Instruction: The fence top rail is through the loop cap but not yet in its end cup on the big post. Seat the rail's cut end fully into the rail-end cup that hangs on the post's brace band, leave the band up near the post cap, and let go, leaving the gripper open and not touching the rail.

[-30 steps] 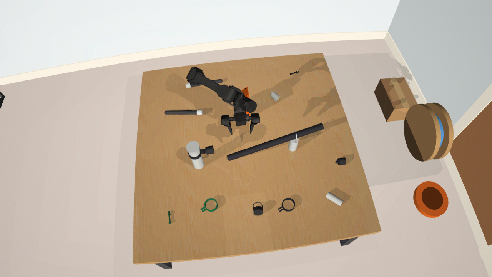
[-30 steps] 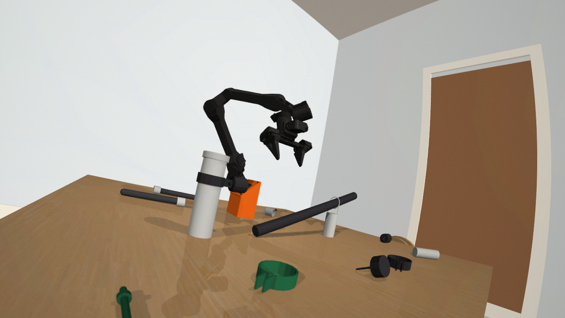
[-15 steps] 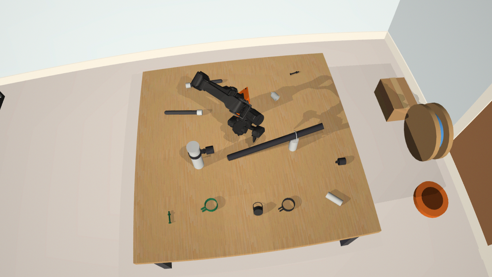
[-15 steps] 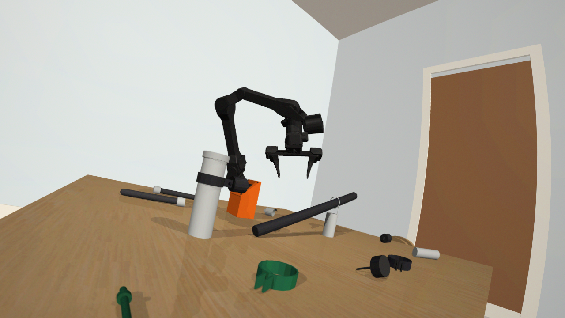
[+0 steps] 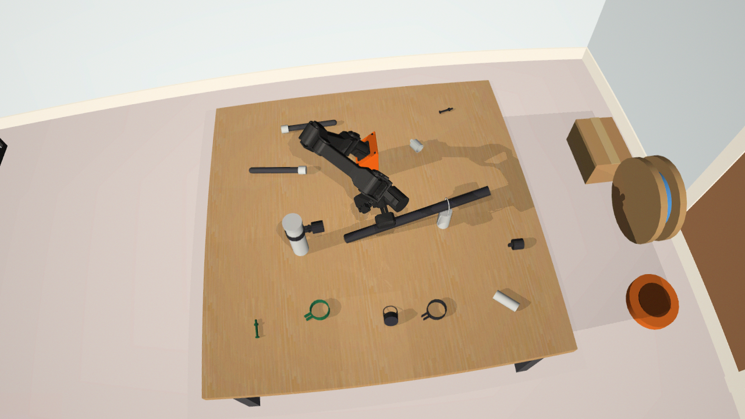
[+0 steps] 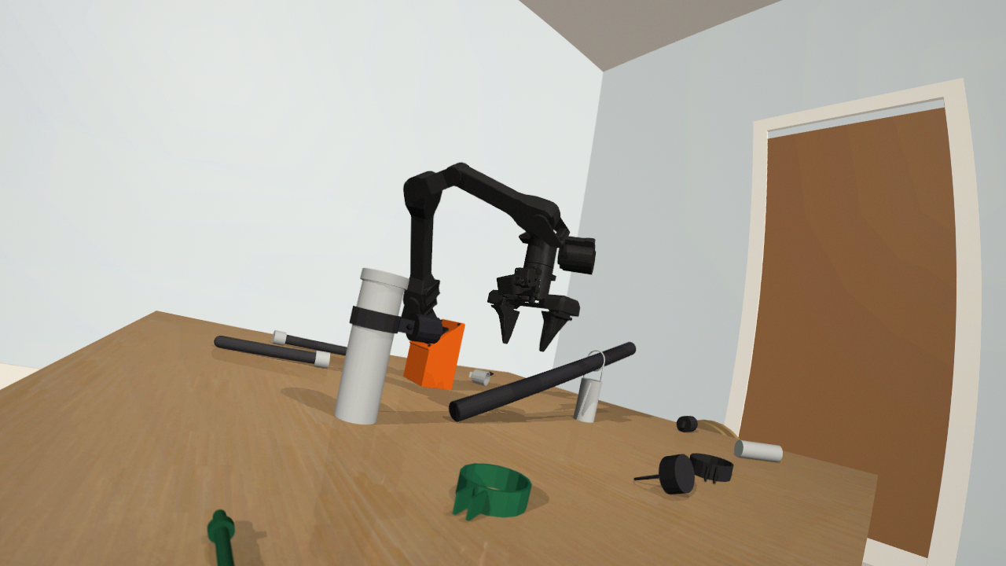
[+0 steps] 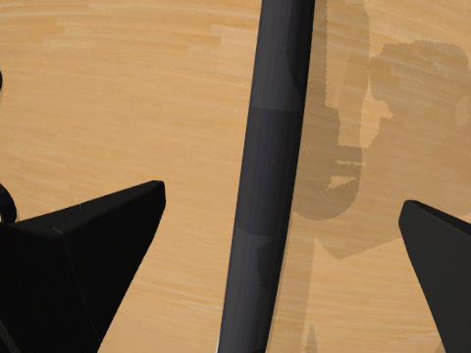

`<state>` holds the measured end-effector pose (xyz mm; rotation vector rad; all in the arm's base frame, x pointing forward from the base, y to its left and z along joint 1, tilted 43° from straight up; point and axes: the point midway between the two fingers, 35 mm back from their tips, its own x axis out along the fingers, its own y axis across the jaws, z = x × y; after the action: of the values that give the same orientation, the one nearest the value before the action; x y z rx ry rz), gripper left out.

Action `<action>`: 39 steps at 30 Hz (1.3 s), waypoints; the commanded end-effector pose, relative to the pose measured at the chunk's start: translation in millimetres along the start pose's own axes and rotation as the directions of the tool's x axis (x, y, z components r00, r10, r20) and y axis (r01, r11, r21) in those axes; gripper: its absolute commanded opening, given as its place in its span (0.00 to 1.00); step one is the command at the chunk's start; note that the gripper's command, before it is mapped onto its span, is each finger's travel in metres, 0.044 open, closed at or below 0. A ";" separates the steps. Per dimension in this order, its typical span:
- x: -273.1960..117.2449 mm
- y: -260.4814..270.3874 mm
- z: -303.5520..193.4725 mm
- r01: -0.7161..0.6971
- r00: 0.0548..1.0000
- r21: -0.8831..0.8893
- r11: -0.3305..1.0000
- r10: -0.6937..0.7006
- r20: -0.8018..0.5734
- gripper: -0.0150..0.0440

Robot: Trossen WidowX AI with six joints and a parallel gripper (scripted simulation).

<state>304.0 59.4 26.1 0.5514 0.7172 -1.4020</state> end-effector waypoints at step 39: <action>79.4 1.7 -1.7 0.011 1.000 0.053 0.999 -0.011 -0.008 1.00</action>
<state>308.5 11.5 -29.3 0.6066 0.6876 -1.4314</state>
